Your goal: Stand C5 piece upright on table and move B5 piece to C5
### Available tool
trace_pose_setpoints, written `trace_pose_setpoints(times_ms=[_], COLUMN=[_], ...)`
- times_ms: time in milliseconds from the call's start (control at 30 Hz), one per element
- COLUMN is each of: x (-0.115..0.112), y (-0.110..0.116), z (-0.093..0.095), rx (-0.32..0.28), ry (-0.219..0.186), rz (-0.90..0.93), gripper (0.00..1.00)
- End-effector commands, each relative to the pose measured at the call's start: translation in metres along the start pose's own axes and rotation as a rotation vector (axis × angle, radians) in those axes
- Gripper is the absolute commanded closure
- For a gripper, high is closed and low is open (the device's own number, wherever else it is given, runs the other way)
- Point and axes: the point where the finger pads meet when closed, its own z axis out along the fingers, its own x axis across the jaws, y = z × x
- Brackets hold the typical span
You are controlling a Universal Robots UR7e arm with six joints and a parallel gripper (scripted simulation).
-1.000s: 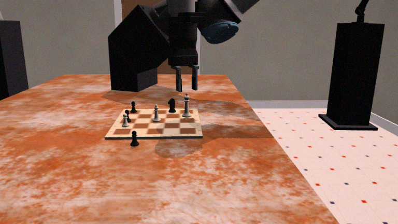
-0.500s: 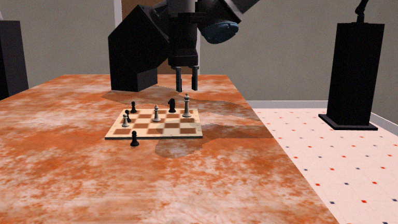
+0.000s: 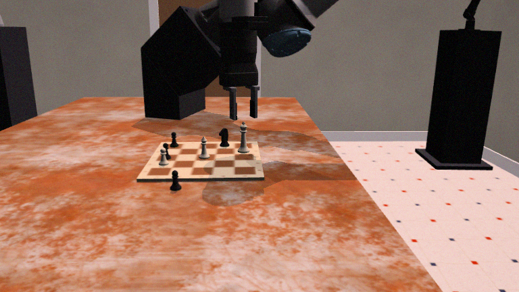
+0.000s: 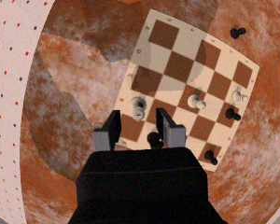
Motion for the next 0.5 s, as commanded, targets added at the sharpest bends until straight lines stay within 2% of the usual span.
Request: trace_pose_setpoints(times_ms=[0,300,467], x=[0.0002,0.0002,0.0002], y=[-0.0002,-0.0002,-0.0002], z=[-0.0002,0.0006,0.0071], rx=[0.0,0.0,0.0], ry=[0.001,0.001,0.001], rz=[0.0,0.0,0.0], gripper=[0.21,0.21,0.21])
